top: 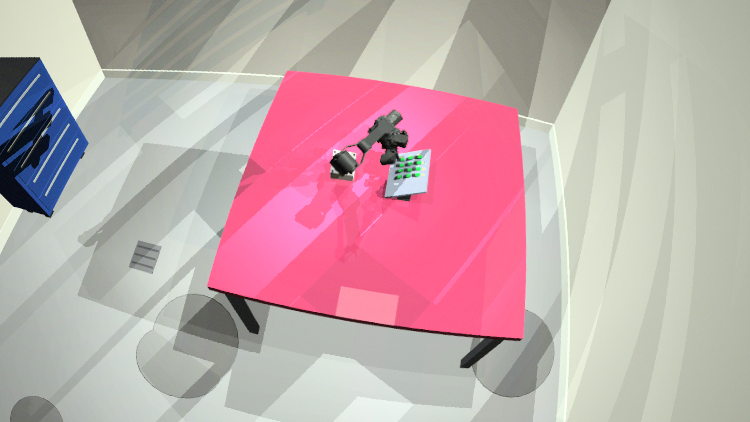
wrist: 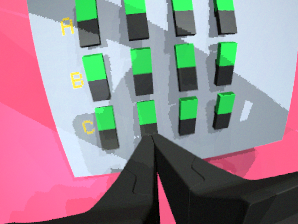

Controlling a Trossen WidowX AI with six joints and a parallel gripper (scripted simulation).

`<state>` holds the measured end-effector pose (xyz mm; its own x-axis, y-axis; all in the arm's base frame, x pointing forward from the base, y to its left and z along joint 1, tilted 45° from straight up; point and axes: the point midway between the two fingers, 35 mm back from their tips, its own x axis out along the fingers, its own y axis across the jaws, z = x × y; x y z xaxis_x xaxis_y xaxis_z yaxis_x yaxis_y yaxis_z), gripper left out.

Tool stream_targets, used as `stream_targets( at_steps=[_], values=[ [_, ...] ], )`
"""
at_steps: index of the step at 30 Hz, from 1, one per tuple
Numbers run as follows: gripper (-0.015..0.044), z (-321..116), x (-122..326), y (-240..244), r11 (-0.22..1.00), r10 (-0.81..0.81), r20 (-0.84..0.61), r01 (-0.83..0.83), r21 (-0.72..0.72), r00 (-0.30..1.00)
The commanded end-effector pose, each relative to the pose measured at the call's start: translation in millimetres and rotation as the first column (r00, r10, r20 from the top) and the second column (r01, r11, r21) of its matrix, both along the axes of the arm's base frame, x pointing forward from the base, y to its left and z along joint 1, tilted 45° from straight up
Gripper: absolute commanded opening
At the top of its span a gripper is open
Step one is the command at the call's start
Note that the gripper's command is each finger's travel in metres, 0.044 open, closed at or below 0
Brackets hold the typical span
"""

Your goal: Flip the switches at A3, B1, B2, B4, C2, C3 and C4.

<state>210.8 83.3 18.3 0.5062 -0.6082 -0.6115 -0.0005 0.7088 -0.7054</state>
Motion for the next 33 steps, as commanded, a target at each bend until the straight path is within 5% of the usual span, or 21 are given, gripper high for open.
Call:
stream_targets(
  at_steps=[1, 13, 33],
  values=[
    [0.0, 13.8, -11.8, 11.3, 1.0, 0.003, 0.01, -0.003, 0.003, 1.0],
    [0.0, 36.8, -11.9, -11.9, 1.0, 0.003, 0.01, -0.003, 0.001, 1.0],
    [0.0, 9.0, 13.5, -40.7, 1.0, -0.015, -0.006, 0.015, -0.001, 1.0]
  ],
)
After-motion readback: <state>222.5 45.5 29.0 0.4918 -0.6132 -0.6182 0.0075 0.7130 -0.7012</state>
